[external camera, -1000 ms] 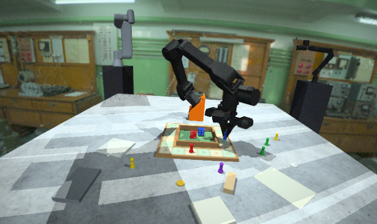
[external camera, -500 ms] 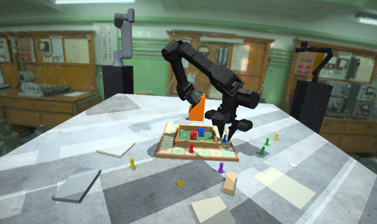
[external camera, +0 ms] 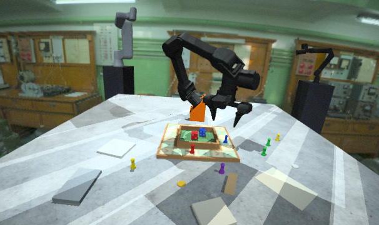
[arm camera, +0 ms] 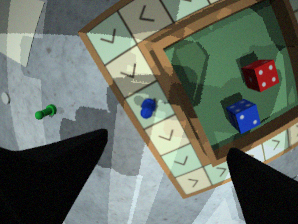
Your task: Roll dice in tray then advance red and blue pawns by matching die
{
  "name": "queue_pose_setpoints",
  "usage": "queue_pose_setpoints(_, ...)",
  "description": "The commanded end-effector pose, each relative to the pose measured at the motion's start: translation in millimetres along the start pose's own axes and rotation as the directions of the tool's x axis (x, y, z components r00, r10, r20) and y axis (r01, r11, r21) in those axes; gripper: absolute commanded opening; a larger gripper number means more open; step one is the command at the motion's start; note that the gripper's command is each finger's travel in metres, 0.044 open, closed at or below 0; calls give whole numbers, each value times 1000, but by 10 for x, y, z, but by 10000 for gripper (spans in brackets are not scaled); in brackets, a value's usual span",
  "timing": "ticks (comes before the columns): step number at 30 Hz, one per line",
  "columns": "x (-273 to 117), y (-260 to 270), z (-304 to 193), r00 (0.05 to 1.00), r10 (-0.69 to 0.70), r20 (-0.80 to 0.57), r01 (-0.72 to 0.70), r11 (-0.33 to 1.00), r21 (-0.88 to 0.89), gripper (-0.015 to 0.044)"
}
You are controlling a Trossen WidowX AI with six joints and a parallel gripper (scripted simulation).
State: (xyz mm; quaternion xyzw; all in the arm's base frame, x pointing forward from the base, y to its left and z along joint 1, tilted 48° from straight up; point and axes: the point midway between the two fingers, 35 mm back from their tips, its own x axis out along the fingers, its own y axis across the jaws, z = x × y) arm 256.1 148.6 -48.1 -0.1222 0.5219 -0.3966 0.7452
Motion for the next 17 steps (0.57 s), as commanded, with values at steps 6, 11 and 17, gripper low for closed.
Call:
queue_pose_setpoints(6,-566,-991,-208,1000,7,-4,-8,908,-418,440)
queue_pose_setpoints(11,-584,-955,-186,1000,18,5,-14,914,-406,440)
queue_pose_setpoints(17,-584,-955,-186,1000,18,5,-14,914,-406,440)
